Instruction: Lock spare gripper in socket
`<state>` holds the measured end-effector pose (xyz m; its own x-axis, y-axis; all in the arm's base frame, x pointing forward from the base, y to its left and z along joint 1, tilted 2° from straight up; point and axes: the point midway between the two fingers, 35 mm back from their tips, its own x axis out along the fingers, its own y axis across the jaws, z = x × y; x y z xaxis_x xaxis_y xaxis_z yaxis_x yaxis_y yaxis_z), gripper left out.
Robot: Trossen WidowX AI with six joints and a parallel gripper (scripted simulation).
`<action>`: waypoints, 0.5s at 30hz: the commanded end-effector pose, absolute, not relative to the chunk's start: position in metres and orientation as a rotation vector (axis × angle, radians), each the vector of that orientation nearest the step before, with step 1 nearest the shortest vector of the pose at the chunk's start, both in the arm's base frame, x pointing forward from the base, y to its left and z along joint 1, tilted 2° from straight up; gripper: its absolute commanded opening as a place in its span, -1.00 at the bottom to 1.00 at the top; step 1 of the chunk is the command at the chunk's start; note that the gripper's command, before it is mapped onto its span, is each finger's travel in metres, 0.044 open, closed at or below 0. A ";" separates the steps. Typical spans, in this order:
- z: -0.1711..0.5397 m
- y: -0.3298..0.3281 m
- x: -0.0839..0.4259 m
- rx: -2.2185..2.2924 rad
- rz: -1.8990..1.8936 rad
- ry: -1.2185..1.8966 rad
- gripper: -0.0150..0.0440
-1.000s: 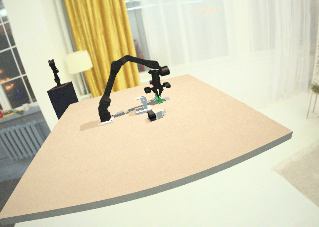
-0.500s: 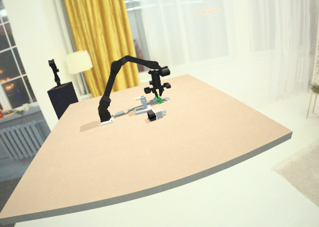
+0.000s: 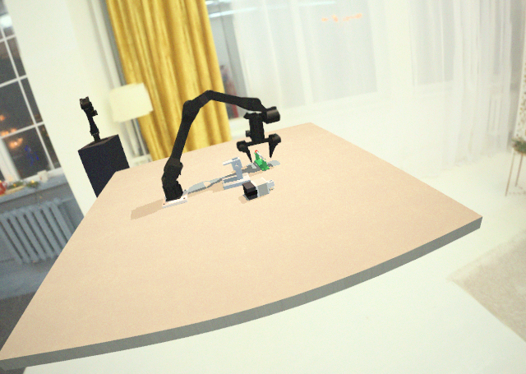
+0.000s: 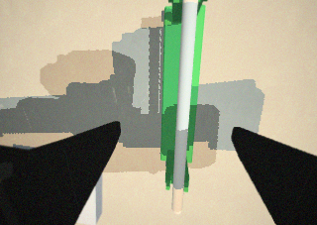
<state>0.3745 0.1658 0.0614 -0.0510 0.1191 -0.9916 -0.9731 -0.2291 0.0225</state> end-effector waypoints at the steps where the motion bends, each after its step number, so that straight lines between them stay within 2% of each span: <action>1: 0.072 0.165 0.375 -1.262 1.460 1.025 1.00; 15: 0.114 0.163 0.373 -1.255 1.466 1.040 1.00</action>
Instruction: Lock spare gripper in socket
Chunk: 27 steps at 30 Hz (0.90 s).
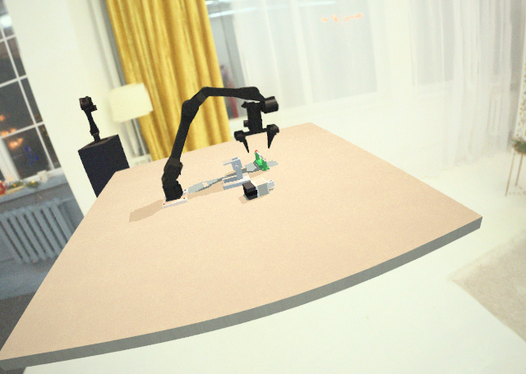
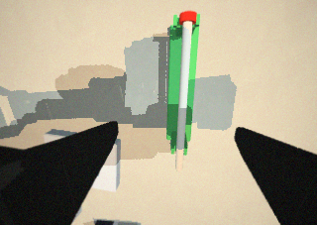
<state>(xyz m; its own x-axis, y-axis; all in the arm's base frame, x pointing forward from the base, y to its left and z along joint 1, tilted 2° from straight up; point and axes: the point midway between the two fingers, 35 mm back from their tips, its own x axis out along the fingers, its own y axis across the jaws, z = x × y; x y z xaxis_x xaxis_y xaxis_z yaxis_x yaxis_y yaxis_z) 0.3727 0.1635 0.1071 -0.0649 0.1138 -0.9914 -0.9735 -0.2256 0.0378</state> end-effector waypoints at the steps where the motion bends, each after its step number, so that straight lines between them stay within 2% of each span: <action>1: 0.118 0.163 0.373 -1.254 1.466 1.041 1.00; 12: 0.142 0.162 0.372 -1.252 1.461 1.039 1.00; 20: 0.197 0.159 0.369 -1.258 1.394 0.969 1.00; 27: 0.186 0.126 0.387 -1.073 1.237 0.961 1.00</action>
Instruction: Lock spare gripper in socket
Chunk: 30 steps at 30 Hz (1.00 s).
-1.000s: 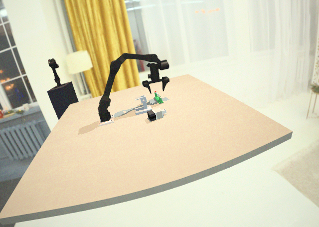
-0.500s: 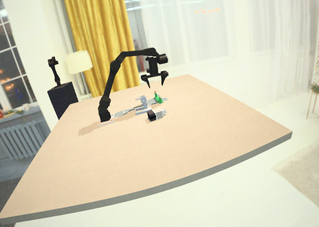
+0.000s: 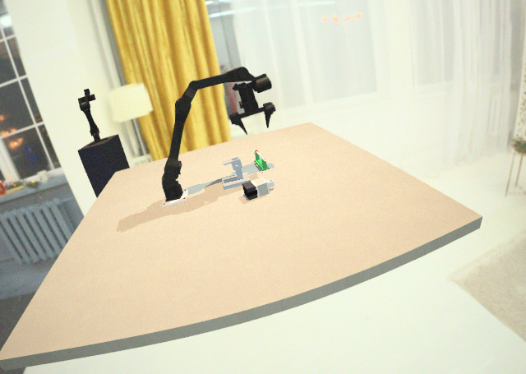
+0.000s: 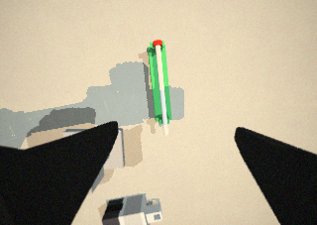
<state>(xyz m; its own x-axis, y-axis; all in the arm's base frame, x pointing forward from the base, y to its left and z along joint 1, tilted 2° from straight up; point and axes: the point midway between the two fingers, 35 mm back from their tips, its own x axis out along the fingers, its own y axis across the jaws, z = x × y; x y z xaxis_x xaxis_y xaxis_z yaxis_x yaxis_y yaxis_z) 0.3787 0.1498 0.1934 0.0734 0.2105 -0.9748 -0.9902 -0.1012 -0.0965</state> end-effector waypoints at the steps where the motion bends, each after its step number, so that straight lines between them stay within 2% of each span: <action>1: 0.185 0.116 0.390 -1.020 1.191 0.954 1.00; 10: 0.174 0.022 0.398 -0.587 0.807 0.841 1.00; 19: 0.160 -0.059 0.364 -0.237 0.482 0.658 1.00; 25: 0.149 -0.092 0.328 -0.072 0.324 0.530 1.00; 30: 0.145 -0.094 0.327 -0.067 0.319 0.526 1.00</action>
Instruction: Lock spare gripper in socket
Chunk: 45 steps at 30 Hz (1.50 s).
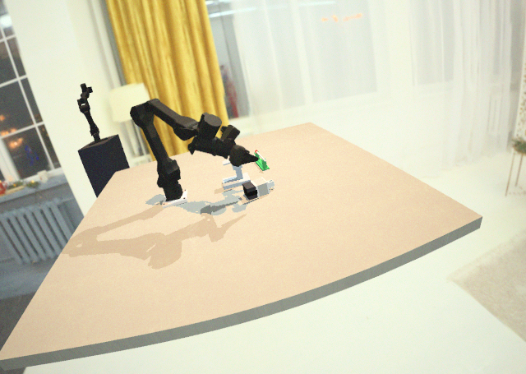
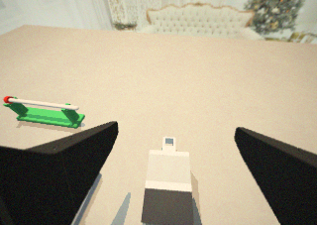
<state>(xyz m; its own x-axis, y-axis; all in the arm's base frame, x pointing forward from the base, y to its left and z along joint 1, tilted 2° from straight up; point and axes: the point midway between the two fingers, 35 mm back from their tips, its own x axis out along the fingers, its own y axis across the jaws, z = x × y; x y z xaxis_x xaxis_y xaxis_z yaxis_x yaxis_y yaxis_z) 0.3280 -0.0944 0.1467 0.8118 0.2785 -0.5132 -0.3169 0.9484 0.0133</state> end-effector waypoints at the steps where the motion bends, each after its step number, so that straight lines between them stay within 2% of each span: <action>1: 0.142 -0.094 0.328 -0.067 0.319 0.526 1.00; 10: 0.083 -0.093 0.327 -0.067 0.320 0.526 1.00; 45: 0.029 -0.092 0.327 -0.066 0.320 0.527 1.00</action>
